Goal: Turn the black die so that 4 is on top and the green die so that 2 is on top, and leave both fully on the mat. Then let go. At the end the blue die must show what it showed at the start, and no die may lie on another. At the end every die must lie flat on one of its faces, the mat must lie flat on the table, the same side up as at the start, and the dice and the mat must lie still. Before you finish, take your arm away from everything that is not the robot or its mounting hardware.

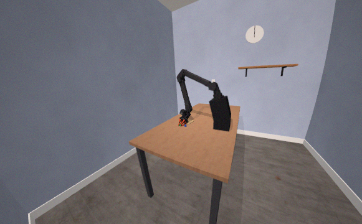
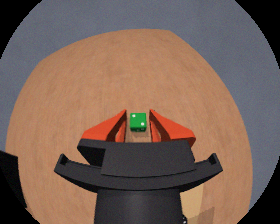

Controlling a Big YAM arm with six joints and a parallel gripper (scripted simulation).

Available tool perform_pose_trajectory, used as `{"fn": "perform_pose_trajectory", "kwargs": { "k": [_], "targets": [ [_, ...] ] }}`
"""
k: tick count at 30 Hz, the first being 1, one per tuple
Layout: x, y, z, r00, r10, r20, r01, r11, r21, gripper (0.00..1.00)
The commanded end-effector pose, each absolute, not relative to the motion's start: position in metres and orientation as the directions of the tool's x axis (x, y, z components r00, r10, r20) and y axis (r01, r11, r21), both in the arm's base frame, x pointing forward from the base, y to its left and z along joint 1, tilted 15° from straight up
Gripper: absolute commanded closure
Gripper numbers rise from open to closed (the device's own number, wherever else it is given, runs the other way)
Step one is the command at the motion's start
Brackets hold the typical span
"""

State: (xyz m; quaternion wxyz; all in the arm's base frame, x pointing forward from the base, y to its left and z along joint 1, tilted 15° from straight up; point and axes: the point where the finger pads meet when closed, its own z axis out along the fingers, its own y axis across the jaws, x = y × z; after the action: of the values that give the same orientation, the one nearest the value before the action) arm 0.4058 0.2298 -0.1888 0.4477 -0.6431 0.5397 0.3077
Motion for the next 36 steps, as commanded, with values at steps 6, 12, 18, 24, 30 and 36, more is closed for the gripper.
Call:
{"fn": "perform_pose_trajectory", "kwargs": {
  "k": [6, 12, 18, 24, 30, 36],
  "targets": [
    [0.411, 0.234, -0.182, 0.244, -0.412, -0.878, -0.965, -0.017, -0.260, 0.67],
    [0.411, 0.223, -0.175, 0.244, -0.414, -0.877, -0.965, -0.012, -0.263, 0.67],
    [0.406, 0.205, -0.168, 0.240, -0.415, -0.878, -0.966, -0.011, -0.259, 0.67],
    [0.408, 0.192, -0.162, 0.246, -0.415, -0.876, -0.964, -0.011, -0.265, 0.67],
    [0.406, 0.183, -0.157, 0.247, -0.414, -0.876, -0.964, -0.014, -0.265, 0.67],
    [0.401, 0.186, -0.156, 0.245, -0.413, -0.877, -0.966, -0.023, -0.259, 0.67]
  ]
}}
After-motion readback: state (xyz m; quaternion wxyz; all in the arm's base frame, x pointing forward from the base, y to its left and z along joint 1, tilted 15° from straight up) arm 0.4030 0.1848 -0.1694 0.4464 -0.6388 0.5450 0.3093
